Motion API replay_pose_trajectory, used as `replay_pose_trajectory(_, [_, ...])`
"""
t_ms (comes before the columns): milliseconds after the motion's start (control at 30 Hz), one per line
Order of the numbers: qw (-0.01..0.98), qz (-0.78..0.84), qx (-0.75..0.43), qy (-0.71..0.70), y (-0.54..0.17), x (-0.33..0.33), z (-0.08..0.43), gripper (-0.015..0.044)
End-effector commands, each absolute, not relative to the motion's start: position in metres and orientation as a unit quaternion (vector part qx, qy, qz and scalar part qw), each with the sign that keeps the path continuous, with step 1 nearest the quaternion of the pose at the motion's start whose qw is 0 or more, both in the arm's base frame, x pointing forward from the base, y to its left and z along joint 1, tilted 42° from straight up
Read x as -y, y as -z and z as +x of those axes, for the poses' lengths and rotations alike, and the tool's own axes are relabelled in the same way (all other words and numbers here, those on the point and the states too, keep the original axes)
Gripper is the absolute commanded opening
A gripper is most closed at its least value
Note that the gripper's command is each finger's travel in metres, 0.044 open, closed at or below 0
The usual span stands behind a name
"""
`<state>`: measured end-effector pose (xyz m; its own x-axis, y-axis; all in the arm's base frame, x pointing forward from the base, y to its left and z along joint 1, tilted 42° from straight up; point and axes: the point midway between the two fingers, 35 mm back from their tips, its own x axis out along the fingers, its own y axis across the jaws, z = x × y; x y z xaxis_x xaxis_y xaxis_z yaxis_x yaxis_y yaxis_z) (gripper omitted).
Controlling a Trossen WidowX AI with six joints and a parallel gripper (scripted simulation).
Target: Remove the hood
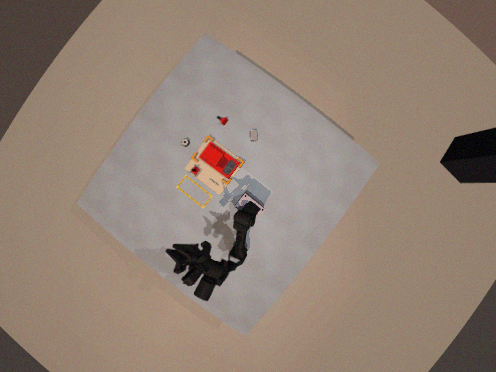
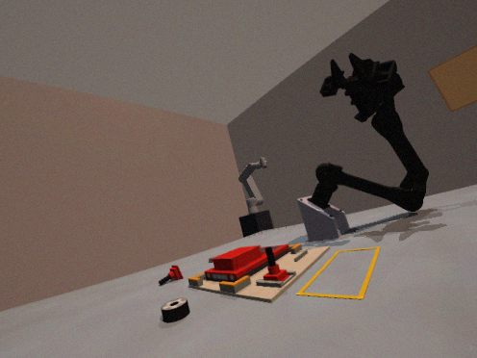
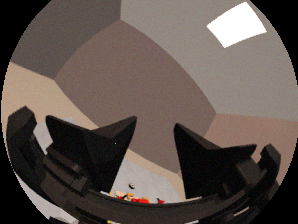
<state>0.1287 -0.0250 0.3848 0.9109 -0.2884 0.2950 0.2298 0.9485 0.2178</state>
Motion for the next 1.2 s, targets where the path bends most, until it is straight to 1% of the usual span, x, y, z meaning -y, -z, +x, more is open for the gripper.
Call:
replay_pose_trajectory(0, [0.973, 0.091, 0.163, 0.135, -0.384, 0.027, 0.129, 0.0245])
replay_pose_trajectory(100, [0.969, 0.111, 0.147, 0.165, -0.374, 0.047, 0.133, 0.0324])
replay_pose_trajectory(233, [0.971, 0.132, 0.107, 0.168, -0.369, 0.066, 0.145, 0.0429])
replay_pose_trajectory(267, [0.972, 0.137, 0.097, 0.167, -0.368, 0.07, 0.148, 0.044])
replay_pose_trajectory(367, [0.974, 0.142, 0.063, 0.167, -0.359, 0.083, 0.159, 0.044])
replay_pose_trajectory(533, [0.973, 0.17, -0.031, 0.152, -0.339, 0.111, 0.19, 0.044])
replay_pose_trajectory(800, [0.961, 0.181, -0.176, 0.114, -0.29, 0.146, 0.243, 0.044])
replay_pose_trajectory(967, [0.948, 0.188, -0.245, 0.084, -0.261, 0.154, 0.267, 0.044])
replay_pose_trajectory(1167, [0.91, 0.205, -0.36, 0.017, -0.202, 0.152, 0.301, 0.044])
